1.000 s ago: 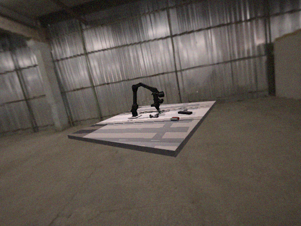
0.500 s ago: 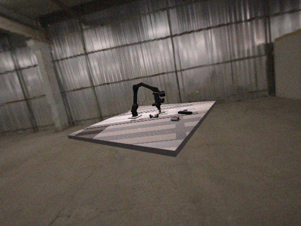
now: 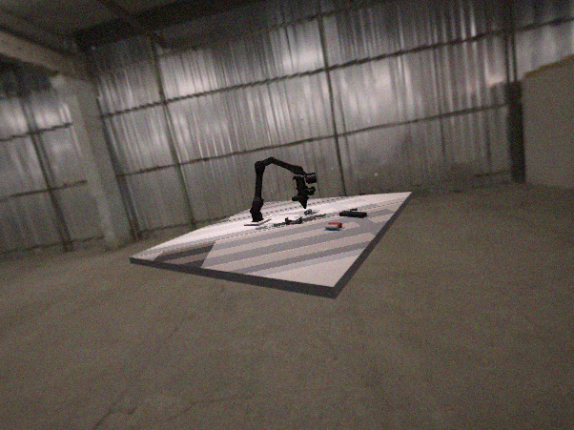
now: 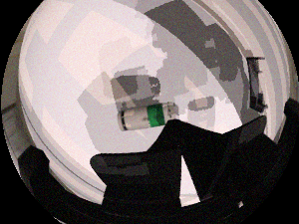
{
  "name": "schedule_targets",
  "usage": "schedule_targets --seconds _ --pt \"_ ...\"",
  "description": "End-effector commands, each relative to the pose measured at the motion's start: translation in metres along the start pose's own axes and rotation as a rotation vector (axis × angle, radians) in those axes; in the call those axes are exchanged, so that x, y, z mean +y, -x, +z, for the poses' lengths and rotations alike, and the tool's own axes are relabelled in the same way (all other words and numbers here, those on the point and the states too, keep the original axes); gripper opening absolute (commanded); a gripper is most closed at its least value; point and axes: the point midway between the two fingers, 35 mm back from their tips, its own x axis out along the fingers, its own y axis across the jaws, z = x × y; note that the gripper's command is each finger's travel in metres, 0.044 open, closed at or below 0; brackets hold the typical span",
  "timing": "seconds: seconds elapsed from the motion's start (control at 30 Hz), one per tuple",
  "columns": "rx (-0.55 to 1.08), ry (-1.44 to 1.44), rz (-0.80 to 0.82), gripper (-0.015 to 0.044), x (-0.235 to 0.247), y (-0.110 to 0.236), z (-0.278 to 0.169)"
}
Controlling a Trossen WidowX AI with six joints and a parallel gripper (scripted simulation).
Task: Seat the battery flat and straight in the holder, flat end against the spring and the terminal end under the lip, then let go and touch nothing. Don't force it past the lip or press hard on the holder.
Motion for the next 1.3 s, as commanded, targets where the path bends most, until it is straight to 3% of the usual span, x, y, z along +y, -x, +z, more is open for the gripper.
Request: schedule_targets --seconds 0.0,0.4,0.8,0.9,1.1,1.27 --pt "0.000 -0.001 0.000 0.0000 0.000 0.004 0.001" --pt "0.003 -0.007 0.004 0.0000 0.003 0.079 0.001" --pt "0.002 -0.005 -0.001 0.0000 0.002 0.078 0.001" --pt "0.001 -0.137 0.002 0.0079 0.005 0.072 0.001" --pt "0.004 -0.688 0.008 0.0236 0.014 0.049 0.002" --pt "0.006 -1.151 0.006 0.0250 0.021 0.030 0.001"
